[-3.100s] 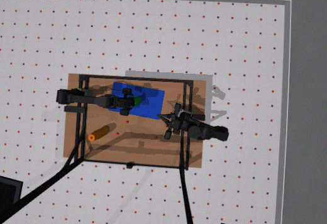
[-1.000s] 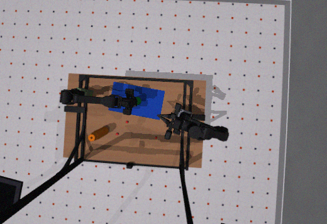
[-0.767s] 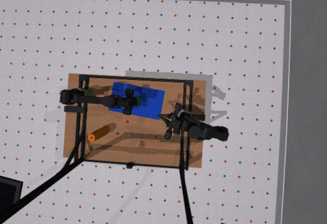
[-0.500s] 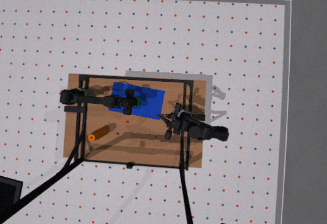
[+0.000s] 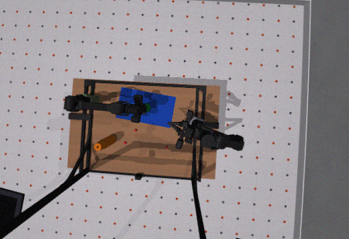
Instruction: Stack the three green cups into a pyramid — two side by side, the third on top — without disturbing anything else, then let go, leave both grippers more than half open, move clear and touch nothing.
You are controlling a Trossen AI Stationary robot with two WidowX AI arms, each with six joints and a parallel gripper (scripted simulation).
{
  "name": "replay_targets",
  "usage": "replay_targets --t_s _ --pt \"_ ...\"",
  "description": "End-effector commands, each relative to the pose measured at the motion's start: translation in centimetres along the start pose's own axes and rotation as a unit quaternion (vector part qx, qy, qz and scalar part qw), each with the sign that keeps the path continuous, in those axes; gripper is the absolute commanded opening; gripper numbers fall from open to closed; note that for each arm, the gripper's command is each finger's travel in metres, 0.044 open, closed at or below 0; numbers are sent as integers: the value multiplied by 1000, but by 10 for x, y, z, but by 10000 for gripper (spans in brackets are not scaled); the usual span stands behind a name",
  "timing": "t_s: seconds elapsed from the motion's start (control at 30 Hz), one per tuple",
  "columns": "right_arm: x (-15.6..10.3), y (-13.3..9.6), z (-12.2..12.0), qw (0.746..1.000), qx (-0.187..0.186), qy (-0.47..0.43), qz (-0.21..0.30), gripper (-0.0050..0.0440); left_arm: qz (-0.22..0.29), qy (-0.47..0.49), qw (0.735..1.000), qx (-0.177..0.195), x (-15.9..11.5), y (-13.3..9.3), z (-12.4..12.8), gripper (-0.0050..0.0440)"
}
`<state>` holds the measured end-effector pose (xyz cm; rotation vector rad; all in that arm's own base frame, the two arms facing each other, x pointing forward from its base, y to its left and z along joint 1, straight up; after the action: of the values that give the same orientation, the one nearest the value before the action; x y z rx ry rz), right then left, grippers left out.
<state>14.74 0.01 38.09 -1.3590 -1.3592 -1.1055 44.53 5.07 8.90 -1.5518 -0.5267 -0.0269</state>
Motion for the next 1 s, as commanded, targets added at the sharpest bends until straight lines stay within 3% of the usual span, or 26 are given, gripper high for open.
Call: replay_targets --t_s 0.0,0.4,0.67,0.97 --pt "0 0 0 1000 0 -2 0 0 1 -1 1000 -1 0 0 0 0" --pt "0 0 0 1000 0 -2 0 0 1 -1 1000 -1 0 -1 0 0" --pt "0 0 0 1000 0 -2 0 0 1 -1 1000 -1 11 -38 -2 0" --pt "0 0 0 1000 0 -2 0 0 0 -4 1000 -3 15 -48 -3 0"
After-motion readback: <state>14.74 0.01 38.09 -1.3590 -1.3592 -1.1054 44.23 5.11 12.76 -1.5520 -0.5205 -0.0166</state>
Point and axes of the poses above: on each arm, the point midway between the two fingers, 35 mm back from their tips, its own y axis out along the fingers, its own z axis across the jaws, x = y × z, the point moved 1 cm from there along -y, back along the fingers, and after that the axes turned 12 degrees about -y, right-handed, at the moved point
